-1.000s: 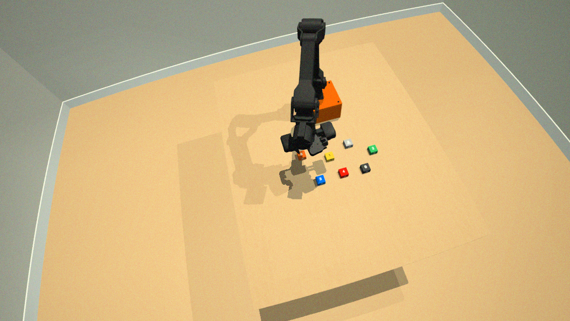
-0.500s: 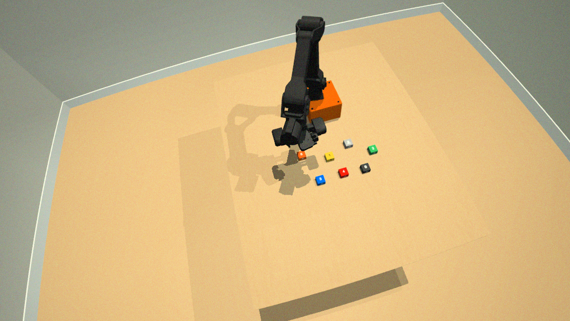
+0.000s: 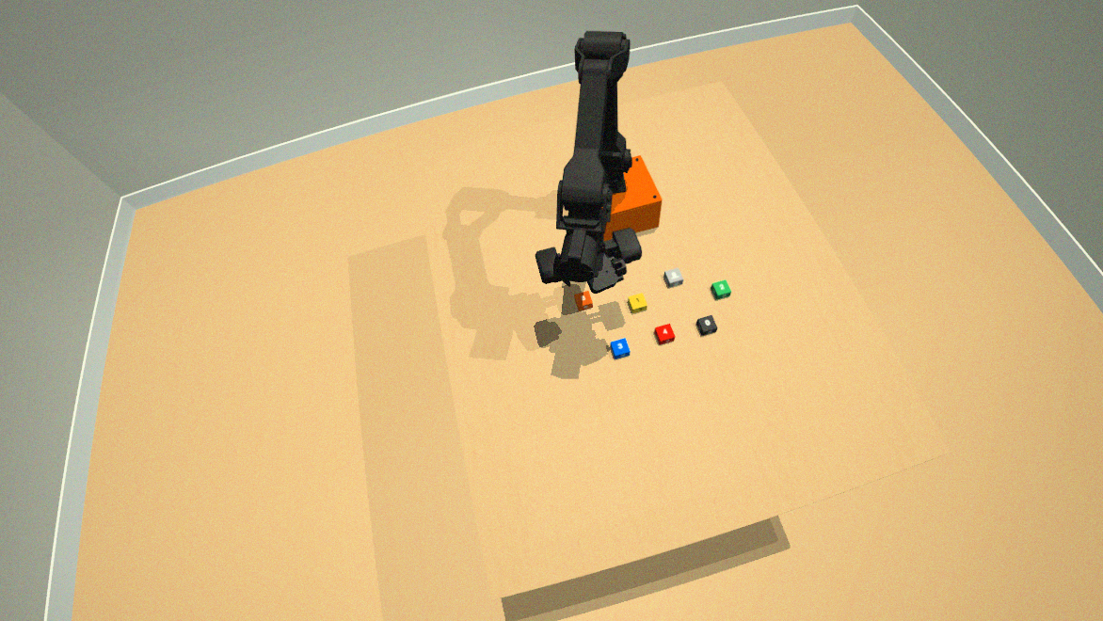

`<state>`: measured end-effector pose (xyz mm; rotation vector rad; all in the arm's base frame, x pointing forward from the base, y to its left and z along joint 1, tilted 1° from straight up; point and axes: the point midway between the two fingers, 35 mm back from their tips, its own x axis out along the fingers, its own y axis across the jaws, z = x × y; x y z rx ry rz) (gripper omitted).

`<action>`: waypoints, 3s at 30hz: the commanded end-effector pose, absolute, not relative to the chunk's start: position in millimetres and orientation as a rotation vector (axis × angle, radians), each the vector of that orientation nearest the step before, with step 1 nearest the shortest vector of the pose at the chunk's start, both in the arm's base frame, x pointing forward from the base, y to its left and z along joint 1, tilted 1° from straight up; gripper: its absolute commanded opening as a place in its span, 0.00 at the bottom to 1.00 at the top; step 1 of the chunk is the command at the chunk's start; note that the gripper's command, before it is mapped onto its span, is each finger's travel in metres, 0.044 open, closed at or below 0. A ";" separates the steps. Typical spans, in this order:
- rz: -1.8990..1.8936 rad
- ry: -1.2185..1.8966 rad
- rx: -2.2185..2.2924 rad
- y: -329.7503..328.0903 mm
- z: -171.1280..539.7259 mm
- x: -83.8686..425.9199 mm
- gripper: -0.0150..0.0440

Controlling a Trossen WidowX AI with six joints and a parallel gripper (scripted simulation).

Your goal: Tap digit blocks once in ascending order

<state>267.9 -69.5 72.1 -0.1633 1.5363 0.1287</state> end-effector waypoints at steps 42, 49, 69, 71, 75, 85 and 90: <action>0.152 1.540 -0.160 111.5 68.1 205.6 0.93; 0.152 1.540 -0.160 111.5 68.1 205.6 0.93; 0.158 1.536 -0.155 194.1 72.7 245.5 0.93; 0.158 1.536 -0.153 212.6 71.0 250.6 0.93; 0.158 1.536 -0.153 214.9 70.7 251.2 0.93; 0.158 1.536 -0.153 214.9 70.7 251.2 0.93; 0.158 1.536 -0.153 214.9 70.7 251.2 0.93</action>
